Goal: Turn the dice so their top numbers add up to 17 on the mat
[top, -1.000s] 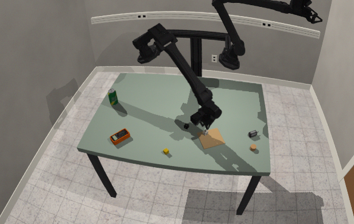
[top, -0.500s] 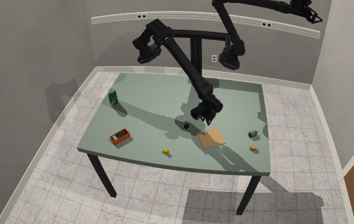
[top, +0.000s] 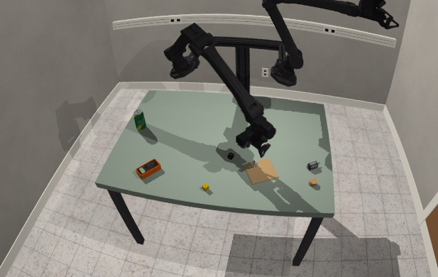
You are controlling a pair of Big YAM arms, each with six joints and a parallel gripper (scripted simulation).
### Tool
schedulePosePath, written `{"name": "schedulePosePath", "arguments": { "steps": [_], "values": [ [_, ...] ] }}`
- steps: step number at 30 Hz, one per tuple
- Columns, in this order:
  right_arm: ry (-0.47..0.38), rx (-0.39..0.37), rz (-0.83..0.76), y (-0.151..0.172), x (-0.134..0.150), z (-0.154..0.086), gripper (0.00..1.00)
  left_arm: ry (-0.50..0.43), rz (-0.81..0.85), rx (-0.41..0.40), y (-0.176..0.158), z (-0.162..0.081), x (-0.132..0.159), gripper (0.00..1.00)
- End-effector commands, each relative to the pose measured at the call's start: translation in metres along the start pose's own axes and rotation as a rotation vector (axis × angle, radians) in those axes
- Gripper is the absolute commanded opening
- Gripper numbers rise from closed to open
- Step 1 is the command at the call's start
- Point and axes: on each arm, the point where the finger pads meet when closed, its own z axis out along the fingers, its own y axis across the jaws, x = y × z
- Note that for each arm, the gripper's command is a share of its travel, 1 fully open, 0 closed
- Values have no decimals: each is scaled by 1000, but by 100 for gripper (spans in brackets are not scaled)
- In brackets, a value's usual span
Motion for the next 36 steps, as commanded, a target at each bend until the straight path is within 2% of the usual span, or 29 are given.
{"name": "schedulePosePath", "arguments": {
  "steps": [1, 5, 7, 8, 10, 12, 14, 15, 17, 20, 21, 22, 23, 24, 29, 30, 31, 32, 36],
  "values": [
    [0, -29, 22, 17, -4, -14, 100, -59, -6, -10, 4, -11, -25, 100],
    [1, -30, 24, 17, -9, -14, 100, -59, -6, -10, 4, -11, -25, 100],
    [-2, -55, 21, 27, -32, -25, 100, -59, -6, -10, 4, -11, -25, 100],
    [-4, -64, 24, 30, -51, -26, 100, -59, -6, -10, 4, -11, -25, 100],
    [-11, -84, 29, 33, -107, -26, 100, -59, -6, -10, 4, -11, -25, 100],
    [-11, -84, 29, 33, -107, -26, 100, -59, -6, -10, 4, -11, -25, 100],
    [-8, -62, 22, 15, -165, -21, 100, -59, -6, -10, 4, -11, -25, 100],
    [-6, -61, 22, 15, -177, -23, 100, -59, -6, -10, 4, -11, -25, 100],
    [-24, -70, 27, 0, -230, -18, 100, -59, -6, -10, 4, -11, -25, 100],
    [-27, -62, 25, -20, -284, -15, 100, -59, -6, -10, 4, -11, -25, 100],
    [-13, -33, 15, -32, -283, 6, 100, -59, -6, -10, 4, -11, -25, 100],
    [-9, -23, 11, -37, -283, 14, 100, -59, -6, -10, 4, -11, -25, 100],
    [11, 11, -1, -55, -270, 23, 100, -59, -6, -10, 4, -11, -25, 100],
    [8, 7, -34, -46, -254, 17, 39, -59, -6, -10, 4, -11, -25, 100],
    [10, 10, -35, -46, -254, 17, 39, -59, -6, -10, 4, -11, -25, 100],
    [-10, -24, -22, -28, -268, 8, 39, -59, -6, -10, 4, -11, -25, 100],
    [-15, -30, -20, -26, -270, 4, 39, -59, -6, -10, 4, -11, -25, 100],
    [-27, -51, -12, -20, -279, -11, 39, -59, -6, -10, 4, -11, -25, 100],
    [-24, -44, 20, -31, -296, -7, 39, -59, -6, -10, 4, -11, -25, 100]
  ]
}}
